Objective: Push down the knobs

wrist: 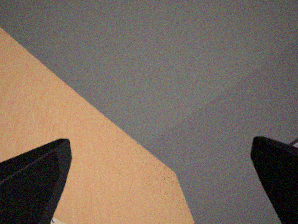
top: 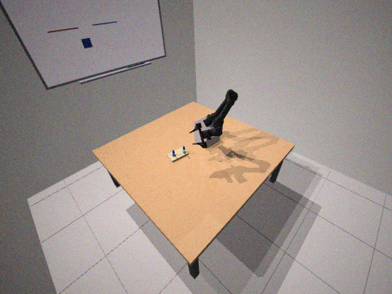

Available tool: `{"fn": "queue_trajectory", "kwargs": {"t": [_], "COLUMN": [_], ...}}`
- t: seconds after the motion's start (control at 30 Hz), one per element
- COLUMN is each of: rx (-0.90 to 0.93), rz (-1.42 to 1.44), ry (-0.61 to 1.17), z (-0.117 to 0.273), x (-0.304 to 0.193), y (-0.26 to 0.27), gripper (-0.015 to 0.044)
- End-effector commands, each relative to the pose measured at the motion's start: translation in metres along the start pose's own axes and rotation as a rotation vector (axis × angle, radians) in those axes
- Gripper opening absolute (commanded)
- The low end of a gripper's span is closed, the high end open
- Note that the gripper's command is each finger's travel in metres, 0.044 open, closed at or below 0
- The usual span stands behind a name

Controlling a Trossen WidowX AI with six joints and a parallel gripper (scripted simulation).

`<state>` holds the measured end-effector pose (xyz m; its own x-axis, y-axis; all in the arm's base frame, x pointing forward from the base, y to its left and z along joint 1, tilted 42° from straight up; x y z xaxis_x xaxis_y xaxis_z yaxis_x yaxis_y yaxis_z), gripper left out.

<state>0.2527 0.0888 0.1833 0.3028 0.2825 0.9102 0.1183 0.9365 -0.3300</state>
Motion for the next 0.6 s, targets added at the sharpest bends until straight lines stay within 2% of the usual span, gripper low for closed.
{"fn": "queue_trajectory", "kwargs": {"t": [0.0,0.47,0.57], "rx": [0.002,0.169,0.210], "rz": [0.002,0.127,0.138], "ry": [0.003,0.259,0.324], "z": [-0.001,-0.041,-0.049], "x": [0.000,-0.028,-0.036], "y": [0.000,0.011,0.012], "gripper": [0.0374,0.0006,0.0000]}}
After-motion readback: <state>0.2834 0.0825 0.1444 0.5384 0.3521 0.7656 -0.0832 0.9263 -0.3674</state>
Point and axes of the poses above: the point midway between the two fingers, 35 mm back from their tips, its own z axis back along the fingers, its own y axis across the jaws, x = y × z, the point moved 4 cm from there along z, back along the fingers, and after that the axes turned 8 degrees about z, right-handed, at the moved point
